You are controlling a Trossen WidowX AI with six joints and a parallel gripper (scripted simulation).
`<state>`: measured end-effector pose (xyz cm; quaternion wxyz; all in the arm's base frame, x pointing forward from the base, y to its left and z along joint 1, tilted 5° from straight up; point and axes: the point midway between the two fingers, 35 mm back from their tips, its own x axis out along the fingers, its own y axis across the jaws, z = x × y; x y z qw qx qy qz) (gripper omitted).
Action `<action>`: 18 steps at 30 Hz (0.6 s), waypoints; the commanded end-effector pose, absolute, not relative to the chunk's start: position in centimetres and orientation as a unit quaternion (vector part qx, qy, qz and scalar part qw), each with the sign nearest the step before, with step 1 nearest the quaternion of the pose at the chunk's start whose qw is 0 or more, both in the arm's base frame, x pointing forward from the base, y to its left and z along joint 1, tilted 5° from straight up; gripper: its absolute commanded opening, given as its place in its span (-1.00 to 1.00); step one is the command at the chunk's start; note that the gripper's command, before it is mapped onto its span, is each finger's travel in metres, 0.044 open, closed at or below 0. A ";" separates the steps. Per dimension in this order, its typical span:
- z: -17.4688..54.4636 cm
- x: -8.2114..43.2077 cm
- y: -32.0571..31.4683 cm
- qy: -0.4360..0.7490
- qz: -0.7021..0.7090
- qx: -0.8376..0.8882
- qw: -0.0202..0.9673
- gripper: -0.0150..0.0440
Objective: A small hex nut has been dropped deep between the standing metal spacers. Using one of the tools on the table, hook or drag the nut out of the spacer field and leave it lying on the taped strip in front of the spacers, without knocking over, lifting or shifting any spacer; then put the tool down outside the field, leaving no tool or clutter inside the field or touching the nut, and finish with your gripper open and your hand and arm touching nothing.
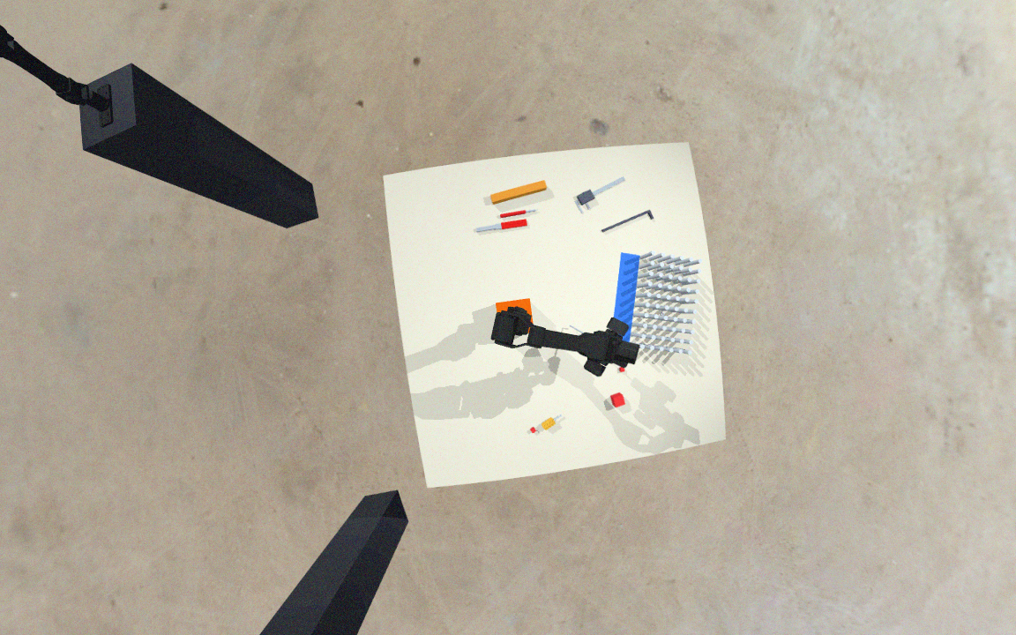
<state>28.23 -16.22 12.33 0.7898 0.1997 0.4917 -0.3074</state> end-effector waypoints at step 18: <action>12.2 28.6 -12.2 0.567 -0.098 -0.100 0.812 -0.49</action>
